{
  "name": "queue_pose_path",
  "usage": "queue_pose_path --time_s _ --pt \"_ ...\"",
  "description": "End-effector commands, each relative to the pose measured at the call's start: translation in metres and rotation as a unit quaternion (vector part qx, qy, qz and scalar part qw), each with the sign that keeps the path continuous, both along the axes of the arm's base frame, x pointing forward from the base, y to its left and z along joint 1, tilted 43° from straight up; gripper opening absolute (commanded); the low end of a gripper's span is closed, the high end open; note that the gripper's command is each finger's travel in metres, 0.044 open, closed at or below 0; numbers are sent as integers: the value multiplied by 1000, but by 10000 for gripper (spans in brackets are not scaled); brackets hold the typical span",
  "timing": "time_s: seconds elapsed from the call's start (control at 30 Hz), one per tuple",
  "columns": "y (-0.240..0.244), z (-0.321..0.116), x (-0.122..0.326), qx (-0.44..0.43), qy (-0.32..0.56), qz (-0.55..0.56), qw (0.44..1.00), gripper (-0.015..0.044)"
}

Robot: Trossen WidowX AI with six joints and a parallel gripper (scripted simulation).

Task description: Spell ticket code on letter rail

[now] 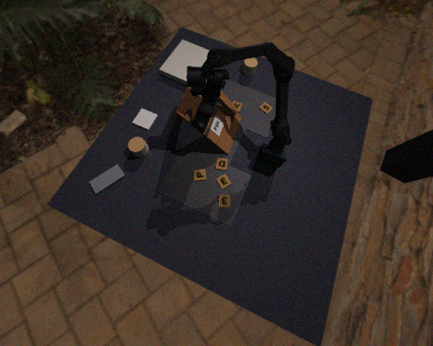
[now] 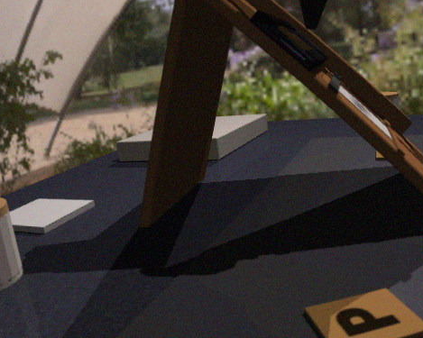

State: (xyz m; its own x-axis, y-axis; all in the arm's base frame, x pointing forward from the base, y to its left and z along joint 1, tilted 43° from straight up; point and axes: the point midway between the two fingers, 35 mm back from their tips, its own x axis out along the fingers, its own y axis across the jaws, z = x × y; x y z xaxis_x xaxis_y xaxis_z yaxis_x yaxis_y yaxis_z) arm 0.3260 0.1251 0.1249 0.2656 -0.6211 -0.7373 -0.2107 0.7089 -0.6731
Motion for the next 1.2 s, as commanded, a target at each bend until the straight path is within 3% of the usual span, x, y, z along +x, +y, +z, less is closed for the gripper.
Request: queue_pose_path --time_s 0.0,1.17 --pt "0 -1 3 -1 0 3 1000 0" --pt "-4 -8 18 -1 -1 3 1000 0"
